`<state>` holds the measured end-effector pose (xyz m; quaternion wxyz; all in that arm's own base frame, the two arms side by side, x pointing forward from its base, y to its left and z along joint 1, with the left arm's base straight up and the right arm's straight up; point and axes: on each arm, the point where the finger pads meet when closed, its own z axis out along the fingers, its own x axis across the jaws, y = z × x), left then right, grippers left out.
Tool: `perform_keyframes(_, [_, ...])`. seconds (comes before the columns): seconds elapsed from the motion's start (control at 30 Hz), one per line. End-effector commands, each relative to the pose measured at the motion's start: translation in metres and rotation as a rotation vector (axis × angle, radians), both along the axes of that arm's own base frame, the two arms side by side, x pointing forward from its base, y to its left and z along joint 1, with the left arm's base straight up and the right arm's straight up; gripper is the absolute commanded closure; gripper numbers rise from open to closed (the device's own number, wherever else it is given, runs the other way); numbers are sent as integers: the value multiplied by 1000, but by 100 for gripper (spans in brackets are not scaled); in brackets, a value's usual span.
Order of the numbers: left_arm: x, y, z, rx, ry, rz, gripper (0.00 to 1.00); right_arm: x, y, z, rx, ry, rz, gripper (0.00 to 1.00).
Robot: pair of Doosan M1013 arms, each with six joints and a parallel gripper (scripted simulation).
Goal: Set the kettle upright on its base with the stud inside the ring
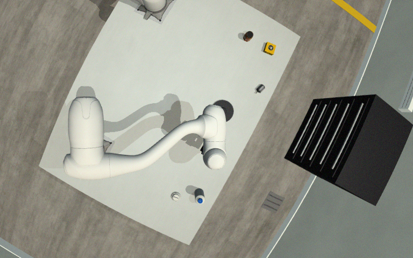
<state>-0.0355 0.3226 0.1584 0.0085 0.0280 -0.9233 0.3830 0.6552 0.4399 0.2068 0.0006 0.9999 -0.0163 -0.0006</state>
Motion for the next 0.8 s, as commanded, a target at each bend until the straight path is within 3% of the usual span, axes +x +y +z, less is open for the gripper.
perform_keyframes(0.0, [0, 0, 0, 1, 0, 0, 0, -1, 10, 1, 1, -1, 0, 100])
perform_keyframes(0.77, [0, 0, 0, 1, 0, 0, 0, -7, 87, 1, 1, -1, 0, 100])
